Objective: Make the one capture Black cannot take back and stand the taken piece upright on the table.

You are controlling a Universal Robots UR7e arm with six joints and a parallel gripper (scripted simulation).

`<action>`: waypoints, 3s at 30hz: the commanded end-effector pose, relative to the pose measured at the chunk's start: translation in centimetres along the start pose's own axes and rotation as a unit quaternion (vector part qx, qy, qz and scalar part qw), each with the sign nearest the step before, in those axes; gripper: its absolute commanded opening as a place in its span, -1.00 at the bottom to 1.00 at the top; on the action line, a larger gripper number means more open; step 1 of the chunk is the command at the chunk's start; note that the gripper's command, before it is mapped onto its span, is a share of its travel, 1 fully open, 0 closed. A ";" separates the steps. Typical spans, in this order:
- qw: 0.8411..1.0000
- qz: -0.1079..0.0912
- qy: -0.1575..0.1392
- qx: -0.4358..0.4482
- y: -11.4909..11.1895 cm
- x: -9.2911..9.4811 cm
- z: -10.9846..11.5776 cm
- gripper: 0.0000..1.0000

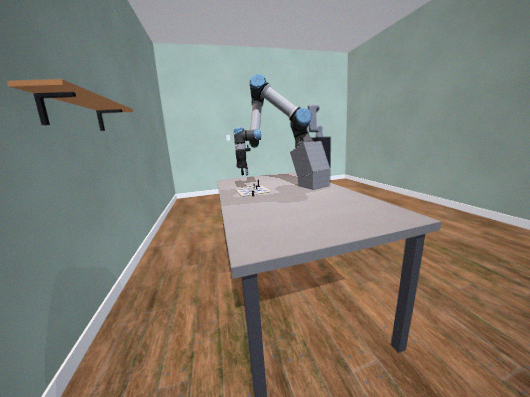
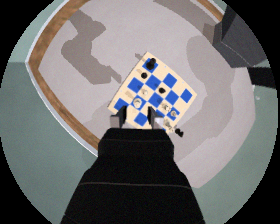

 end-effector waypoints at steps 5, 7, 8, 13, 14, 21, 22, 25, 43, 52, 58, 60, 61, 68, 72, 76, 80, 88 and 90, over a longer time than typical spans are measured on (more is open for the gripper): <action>1.000 -0.001 0.000 0.000 0.0 0.0 0.0 0.58; 1.000 -0.001 0.000 0.000 0.0 0.0 0.0 0.58; 1.000 -0.001 0.000 0.000 0.0 0.0 0.0 0.58; 1.000 -0.001 0.000 0.000 0.0 0.0 0.0 0.58; 1.000 -0.001 0.000 0.000 0.0 0.0 0.0 0.58; 1.000 -0.001 0.000 0.000 0.0 0.0 0.0 0.58; 1.000 -0.001 0.000 0.000 0.0 0.0 0.0 0.58; 1.000 -0.001 0.000 0.000 0.0 0.0 0.0 0.58; 1.000 0.000 0.000 0.000 0.0 1.3 0.0 0.58; 1.000 0.000 0.000 0.000 0.0 2.7 0.0 0.58; 1.000 0.000 0.000 0.000 0.0 3.3 0.1 0.58; 1.000 0.000 0.000 0.000 0.0 3.6 0.1 0.58; 1.000 0.000 0.000 0.000 0.0 3.8 0.1 0.58; 1.000 0.000 0.000 0.000 0.0 4.6 0.1 0.58; 1.000 0.000 0.000 0.000 0.0 4.8 0.1 0.58; 1.000 0.000 0.000 0.000 0.0 5.0 0.1 0.58; 1.000 0.000 0.000 0.000 0.0 5.1 0.1 0.58; 1.000 0.000 0.000 0.000 0.0 5.1 0.1 0.58; 1.000 0.000 0.000 0.000 0.0 5.1 0.1 0.58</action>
Point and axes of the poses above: the point where the finger pads meet when closed, its own x axis out along the fingers, its own y axis across the jaws, z = x × y, the point moved 5 cm from there along -x, back along the fingers, and after that the axes turned 5 degrees about -x, right-handed, at the moved point
